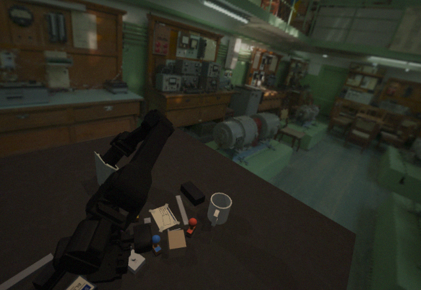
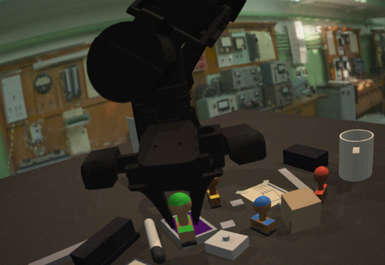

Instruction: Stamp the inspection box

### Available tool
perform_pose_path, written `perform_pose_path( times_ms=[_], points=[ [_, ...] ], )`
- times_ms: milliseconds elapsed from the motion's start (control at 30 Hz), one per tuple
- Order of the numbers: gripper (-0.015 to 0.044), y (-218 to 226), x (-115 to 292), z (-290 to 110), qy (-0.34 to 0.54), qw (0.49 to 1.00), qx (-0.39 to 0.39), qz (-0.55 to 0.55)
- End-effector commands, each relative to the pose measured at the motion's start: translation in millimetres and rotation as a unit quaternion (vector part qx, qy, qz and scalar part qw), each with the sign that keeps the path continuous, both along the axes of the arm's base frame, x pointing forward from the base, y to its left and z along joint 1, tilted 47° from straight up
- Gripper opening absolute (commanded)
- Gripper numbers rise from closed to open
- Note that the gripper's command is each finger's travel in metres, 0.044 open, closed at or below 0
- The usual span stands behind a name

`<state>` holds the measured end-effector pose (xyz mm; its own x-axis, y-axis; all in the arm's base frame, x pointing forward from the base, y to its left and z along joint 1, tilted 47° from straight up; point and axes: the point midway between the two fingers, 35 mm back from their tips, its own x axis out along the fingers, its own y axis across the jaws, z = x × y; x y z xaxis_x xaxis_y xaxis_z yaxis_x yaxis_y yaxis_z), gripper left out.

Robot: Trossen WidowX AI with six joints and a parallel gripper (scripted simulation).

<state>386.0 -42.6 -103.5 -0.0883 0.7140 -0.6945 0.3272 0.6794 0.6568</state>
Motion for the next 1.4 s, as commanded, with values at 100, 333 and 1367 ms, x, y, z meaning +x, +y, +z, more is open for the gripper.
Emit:
perform_pose_path(
  times_ms=[100,333,1367],
  points=[
    [0.0000,9.0,-1.5,-10.5,0.003,1.000,0.001,0.001],
    [0.0000,17.4,-2.3,-18.6,0.003,1.000,0.001,0.001],
    [0.0053,45.8,-6.7,-43.9,0.000,1.000,0.000,0.004]
  ],
)
